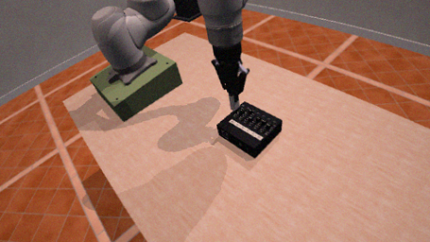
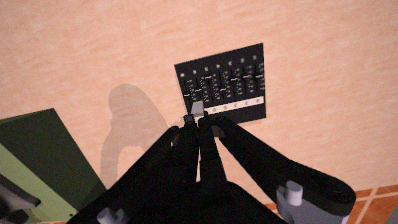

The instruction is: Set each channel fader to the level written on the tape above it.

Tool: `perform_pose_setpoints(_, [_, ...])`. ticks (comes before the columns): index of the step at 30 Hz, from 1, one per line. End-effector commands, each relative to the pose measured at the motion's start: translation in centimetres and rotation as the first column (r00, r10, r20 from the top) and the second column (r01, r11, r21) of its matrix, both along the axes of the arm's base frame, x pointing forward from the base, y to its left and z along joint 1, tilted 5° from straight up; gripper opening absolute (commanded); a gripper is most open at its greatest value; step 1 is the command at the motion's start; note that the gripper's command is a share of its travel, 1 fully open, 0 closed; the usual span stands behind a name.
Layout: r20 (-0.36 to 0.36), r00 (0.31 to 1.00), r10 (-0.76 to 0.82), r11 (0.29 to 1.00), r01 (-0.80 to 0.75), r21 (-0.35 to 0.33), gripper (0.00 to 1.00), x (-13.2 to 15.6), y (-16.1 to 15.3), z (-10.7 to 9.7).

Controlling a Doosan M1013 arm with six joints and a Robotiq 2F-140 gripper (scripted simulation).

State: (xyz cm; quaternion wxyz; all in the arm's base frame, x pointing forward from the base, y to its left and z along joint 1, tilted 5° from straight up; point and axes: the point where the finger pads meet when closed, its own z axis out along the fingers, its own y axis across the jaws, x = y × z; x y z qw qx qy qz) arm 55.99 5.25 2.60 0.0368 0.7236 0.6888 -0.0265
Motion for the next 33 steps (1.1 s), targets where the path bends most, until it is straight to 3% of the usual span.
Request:
perform_pose_setpoints(1, [0.002, 1.0, 0.0, 1.0, 0.0, 0.004, 0.0, 0.2, 0.3, 0.3])
perform_pose_setpoints(12, [0.002, 1.0, 0.0, 1.0, 0.0, 0.004, 0.0, 0.2, 0.3, 0.3])
perform_pose_setpoints(13, [0.002, 1.0, 0.0, 1.0, 0.0, 0.004, 1.0, 0.2, 0.3, 0.3])
perform_pose_setpoints(22, [0.002, 1.0, 0.0, 1.0, 0.0, 0.004, 1.0, 0.2, 0.3, 1.1])
perform_pose_setpoints(33, [0.002, 1.0, 0.0, 1.0, 0.0, 0.004, 1.0, 0.2, 0.7, 5.0])
